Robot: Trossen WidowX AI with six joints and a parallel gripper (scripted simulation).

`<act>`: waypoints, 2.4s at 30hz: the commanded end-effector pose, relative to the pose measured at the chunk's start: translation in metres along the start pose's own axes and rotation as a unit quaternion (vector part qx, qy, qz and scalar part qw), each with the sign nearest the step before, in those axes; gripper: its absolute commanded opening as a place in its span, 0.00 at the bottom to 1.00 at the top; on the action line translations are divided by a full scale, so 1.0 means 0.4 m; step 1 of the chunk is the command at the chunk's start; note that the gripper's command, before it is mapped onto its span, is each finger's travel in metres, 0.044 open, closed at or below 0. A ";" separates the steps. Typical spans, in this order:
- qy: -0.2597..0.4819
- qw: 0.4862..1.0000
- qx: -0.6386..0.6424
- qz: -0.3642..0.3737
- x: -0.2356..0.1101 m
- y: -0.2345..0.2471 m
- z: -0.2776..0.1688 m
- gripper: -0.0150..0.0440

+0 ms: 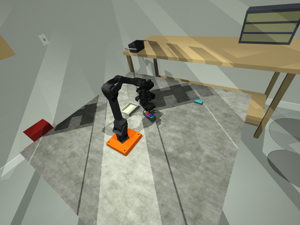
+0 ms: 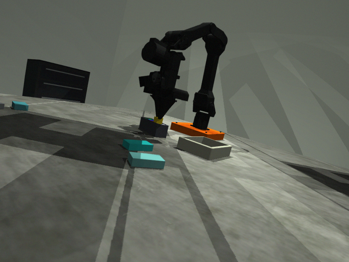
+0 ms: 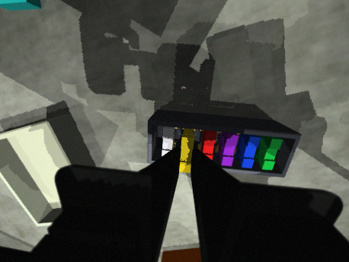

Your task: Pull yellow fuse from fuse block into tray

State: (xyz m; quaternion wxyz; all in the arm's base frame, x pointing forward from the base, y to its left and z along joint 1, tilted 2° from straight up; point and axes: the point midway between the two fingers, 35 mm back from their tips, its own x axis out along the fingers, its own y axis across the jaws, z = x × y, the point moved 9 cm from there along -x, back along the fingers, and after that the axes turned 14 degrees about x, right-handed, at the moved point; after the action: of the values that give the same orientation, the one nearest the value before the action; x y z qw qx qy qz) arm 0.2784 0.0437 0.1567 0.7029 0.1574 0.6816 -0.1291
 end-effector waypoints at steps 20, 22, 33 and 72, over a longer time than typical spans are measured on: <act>0.000 1.000 0.002 -0.002 -0.029 -0.001 -0.001 0.25; 0.000 1.000 0.002 -0.002 -0.031 -0.001 -0.001 0.25; 0.000 1.000 0.002 -0.003 -0.045 -0.001 -0.001 0.25; 0.002 1.000 0.003 0.000 -0.107 0.191 -0.105 0.25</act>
State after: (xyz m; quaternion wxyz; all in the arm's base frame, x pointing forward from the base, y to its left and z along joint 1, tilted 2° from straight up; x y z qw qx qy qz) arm 0.2719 0.1139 0.2022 0.7027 0.1597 0.6816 -0.1266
